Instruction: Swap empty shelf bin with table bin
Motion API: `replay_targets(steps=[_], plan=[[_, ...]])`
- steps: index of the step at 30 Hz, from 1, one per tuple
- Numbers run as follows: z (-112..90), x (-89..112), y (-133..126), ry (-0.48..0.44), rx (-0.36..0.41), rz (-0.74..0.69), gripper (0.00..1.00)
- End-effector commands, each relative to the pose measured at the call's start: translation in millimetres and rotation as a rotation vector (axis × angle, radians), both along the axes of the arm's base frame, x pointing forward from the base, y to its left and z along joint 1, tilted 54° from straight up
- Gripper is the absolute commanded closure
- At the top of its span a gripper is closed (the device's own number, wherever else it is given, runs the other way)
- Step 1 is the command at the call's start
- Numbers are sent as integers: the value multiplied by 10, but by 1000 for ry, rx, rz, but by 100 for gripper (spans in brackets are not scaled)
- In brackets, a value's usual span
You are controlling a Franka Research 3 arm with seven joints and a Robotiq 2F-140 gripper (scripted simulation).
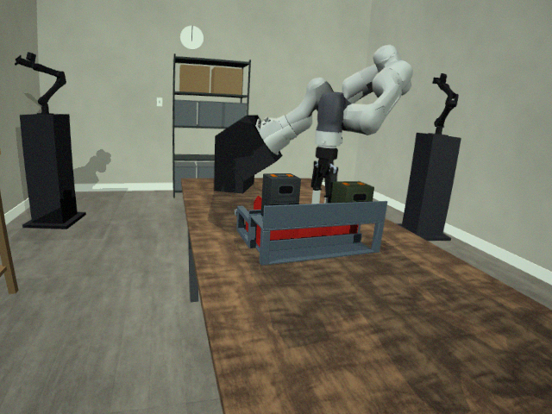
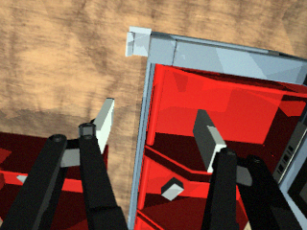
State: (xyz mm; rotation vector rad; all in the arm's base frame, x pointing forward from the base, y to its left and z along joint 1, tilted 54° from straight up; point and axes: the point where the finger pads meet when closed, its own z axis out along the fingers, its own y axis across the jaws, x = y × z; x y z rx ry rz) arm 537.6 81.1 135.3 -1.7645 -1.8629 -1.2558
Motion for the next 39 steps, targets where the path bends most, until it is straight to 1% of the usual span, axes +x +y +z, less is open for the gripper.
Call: replay_targets(steps=[1, 39], plan=[[-12, 11, 20, -3, -2, 2, 43], [-119, 75, 155, -3, -2, 2, 43]])
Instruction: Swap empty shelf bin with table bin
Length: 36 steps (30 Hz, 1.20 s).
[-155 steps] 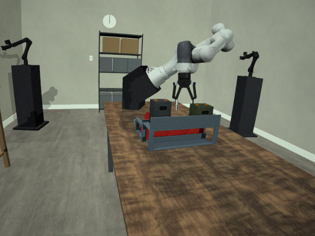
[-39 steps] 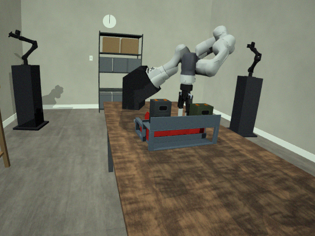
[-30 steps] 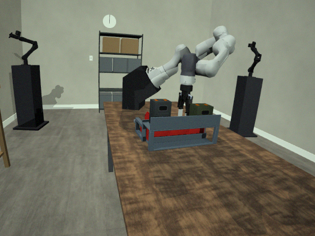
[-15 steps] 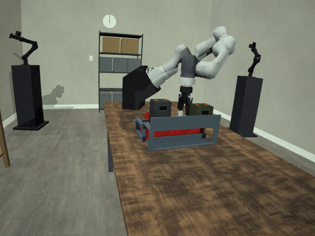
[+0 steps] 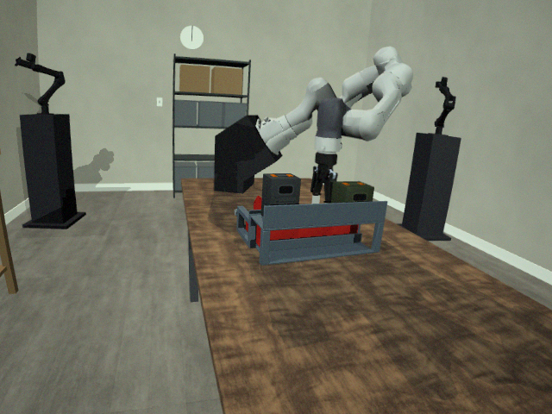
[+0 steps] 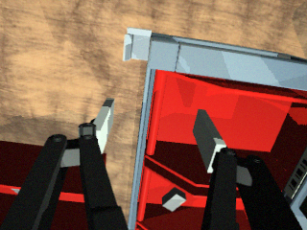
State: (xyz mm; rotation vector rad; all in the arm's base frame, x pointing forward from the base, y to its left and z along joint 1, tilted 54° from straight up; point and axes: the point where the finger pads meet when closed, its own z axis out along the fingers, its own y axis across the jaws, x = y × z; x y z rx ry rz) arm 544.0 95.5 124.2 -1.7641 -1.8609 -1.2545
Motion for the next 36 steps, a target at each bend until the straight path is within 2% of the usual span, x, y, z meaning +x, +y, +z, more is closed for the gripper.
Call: replay_targets(steps=[1, 16, 17, 36], plan=[[-9, 12, 12, -5, -3, 2, 43], [-9, 12, 12, -5, -3, 2, 43], [-9, 12, 12, -5, -3, 2, 100], [-9, 12, 12, -5, -3, 2, 100]])
